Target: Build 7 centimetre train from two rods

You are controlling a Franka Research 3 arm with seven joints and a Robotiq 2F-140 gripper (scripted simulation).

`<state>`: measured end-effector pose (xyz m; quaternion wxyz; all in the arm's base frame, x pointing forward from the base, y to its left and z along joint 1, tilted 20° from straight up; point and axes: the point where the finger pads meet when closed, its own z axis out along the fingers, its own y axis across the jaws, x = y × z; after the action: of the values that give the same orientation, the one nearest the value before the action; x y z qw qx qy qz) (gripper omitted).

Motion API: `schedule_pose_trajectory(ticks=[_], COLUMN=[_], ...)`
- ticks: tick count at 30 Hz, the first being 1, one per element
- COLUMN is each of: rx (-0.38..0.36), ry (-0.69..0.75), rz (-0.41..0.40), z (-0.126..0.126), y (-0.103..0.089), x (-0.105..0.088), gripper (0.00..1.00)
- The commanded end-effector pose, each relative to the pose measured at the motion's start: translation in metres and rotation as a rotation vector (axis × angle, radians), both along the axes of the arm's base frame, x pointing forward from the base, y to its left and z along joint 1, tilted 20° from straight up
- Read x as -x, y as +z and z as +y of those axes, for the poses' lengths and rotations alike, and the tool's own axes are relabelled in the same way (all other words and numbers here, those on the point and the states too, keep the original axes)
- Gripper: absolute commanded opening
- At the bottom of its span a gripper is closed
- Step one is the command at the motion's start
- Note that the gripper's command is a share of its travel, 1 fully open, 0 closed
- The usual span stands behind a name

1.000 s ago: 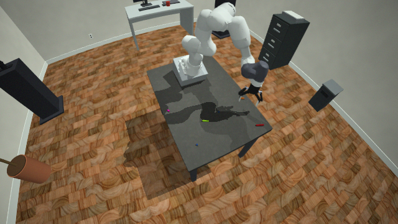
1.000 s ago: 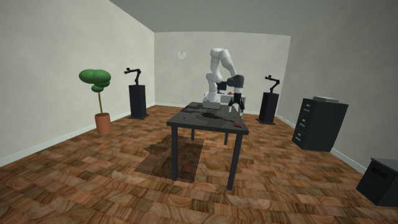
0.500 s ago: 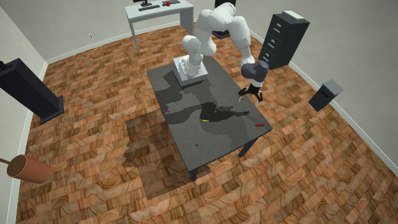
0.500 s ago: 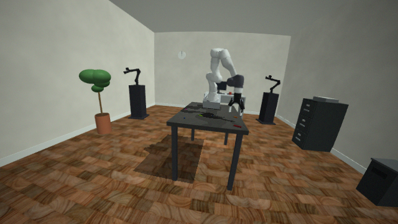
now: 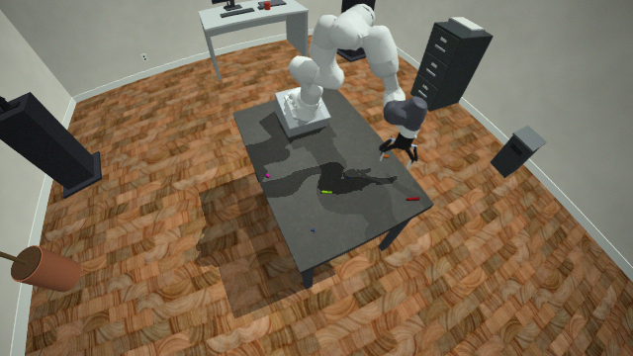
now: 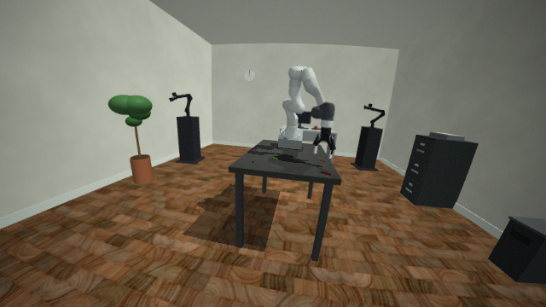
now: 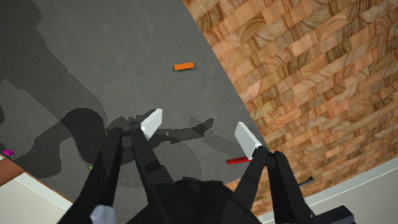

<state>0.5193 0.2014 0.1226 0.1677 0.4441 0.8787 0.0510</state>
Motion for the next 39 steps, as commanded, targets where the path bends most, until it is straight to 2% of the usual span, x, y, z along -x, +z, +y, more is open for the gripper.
schedule_pose_trajectory(ticks=[1, 11, 14, 23, 25, 26, 33, 39], rx=[0.000, 0.000, -0.001, -0.016, -0.016, -0.022, -0.044, -0.072], ry=[0.003, 0.003, -0.016, -0.220, -0.220, -0.281, -0.438, -0.589], rz=[-0.001, -0.001, -0.005, -0.037, -0.037, -0.046, -0.065, -0.080], z=[0.000, 0.000, -0.010, -0.117, -0.117, -0.148, -0.228, -0.301], y=[0.000, 0.000, 0.002, 0.022, 0.022, 0.027, 0.037, 0.044], x=[0.000, 0.000, -0.003, -0.026, -0.026, -0.028, -0.025, -0.009], gripper=[1.00, 1.00, 1.00, 1.00, 1.00, 1.00, 1.00, 1.00])
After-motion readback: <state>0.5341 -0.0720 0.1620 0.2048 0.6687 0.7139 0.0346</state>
